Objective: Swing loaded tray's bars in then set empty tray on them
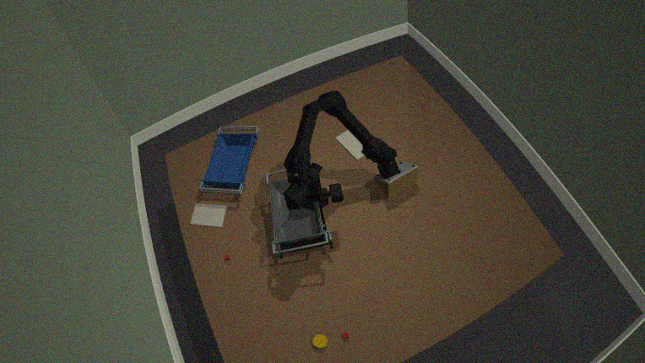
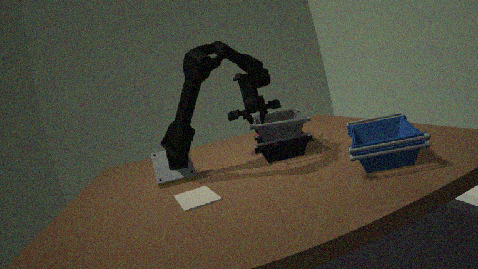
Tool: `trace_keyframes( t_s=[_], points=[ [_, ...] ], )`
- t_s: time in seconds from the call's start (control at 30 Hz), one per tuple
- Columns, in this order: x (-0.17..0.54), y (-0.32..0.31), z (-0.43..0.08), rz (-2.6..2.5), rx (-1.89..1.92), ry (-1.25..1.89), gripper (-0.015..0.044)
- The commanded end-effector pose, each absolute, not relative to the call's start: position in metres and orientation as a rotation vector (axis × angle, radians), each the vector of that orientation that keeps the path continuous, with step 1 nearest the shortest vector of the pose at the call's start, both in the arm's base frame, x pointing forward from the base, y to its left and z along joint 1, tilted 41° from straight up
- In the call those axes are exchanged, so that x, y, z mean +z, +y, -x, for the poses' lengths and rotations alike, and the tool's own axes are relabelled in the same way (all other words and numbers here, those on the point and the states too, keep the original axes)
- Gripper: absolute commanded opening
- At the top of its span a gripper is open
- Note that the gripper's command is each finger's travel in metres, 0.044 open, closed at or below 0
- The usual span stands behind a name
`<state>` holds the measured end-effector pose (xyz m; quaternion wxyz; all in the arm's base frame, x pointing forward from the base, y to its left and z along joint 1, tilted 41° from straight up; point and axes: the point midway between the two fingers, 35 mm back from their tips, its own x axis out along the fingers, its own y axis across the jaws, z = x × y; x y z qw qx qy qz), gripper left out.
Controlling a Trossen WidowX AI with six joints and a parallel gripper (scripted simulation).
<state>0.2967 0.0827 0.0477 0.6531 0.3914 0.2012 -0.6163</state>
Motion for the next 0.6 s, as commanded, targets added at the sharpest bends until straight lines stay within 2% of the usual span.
trace_keyframes(
  t_s=[0.0, 0.57],
  points=[
    [0.0409, 0.0794, -0.2911, -0.868, -1.427, 0.489, 0.0000],
    [0.0409, 0.0794, -0.2911, -0.868, -1.427, 0.489, 0.0000]
  ],
)
